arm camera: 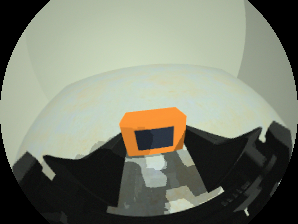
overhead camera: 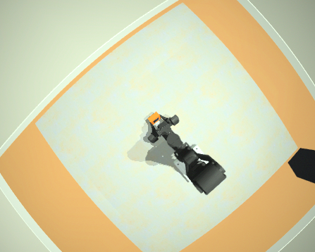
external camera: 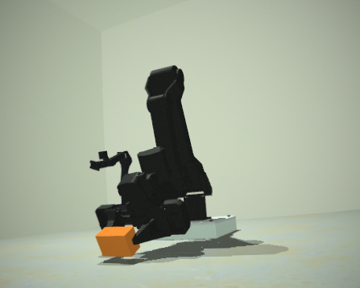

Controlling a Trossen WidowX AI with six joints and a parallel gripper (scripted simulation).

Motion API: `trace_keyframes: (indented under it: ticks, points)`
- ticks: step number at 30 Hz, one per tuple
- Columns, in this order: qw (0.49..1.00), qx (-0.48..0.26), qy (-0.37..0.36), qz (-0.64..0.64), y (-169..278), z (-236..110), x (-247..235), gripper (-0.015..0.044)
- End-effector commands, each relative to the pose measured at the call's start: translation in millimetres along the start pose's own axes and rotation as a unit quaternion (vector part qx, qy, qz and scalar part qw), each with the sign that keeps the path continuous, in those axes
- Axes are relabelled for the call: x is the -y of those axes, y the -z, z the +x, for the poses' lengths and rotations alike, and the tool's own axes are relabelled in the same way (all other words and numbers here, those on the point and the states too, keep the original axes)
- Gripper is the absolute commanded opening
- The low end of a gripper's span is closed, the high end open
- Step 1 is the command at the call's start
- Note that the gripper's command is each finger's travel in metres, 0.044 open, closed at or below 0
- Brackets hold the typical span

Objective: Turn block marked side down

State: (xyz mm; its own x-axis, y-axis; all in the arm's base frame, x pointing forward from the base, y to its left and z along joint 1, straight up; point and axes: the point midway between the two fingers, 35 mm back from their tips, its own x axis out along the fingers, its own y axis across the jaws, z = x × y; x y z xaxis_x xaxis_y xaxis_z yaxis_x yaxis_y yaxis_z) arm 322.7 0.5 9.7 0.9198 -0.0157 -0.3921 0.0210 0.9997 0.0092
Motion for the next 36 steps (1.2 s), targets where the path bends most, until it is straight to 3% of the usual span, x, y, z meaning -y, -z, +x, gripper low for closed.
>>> trace_keyframes:
  ticks: [1, 18, 36]
  points:
    - [1.0, 0.002, 0.002, -0.001, -0.8, -0.3, 0.6, 0.0]
    - [1.0, 0.002, 0.002, -0.001, -0.8, -0.3, 0.6, 0.044]
    - [1.0, 0.002, 0.002, -0.001, -0.8, -0.3, 0.6, 0.044]
